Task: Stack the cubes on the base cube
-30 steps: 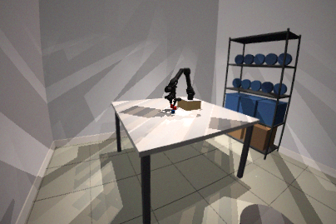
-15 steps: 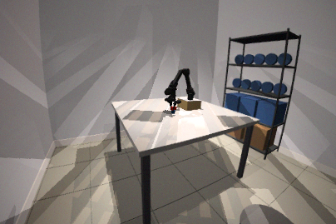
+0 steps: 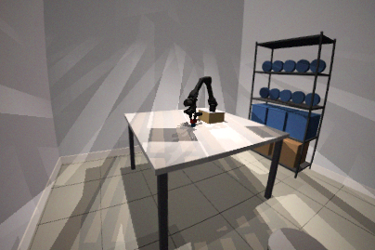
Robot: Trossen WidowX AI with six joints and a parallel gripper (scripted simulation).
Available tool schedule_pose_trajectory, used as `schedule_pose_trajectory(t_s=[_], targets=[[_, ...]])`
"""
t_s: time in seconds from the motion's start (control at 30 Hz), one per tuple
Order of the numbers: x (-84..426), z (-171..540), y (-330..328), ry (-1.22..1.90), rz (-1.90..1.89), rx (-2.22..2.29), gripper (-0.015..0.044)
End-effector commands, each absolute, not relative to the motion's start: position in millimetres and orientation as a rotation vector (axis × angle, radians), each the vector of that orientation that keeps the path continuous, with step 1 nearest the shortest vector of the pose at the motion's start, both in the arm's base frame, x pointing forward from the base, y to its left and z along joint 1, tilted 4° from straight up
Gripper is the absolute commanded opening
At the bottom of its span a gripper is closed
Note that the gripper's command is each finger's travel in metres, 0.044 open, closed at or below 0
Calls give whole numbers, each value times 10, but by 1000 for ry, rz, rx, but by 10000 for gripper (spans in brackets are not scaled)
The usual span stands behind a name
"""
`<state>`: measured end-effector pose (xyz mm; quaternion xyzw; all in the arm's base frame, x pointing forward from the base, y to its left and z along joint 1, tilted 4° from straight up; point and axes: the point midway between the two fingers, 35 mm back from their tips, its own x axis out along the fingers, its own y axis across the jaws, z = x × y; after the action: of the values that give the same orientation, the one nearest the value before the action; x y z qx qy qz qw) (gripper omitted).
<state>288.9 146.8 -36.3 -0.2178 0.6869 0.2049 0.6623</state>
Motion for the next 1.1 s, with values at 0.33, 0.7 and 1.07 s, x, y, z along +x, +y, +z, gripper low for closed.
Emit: schedule_pose_trajectory(t_s=[0.33, 0.7, 1.07], targets=[[2893, -367, 1462, 1549, 464, -501, 205], [2893, -233, 1473, 1553, 463, -492, 205], [2897, -111, 1477, 1553, 463, -492, 205]])
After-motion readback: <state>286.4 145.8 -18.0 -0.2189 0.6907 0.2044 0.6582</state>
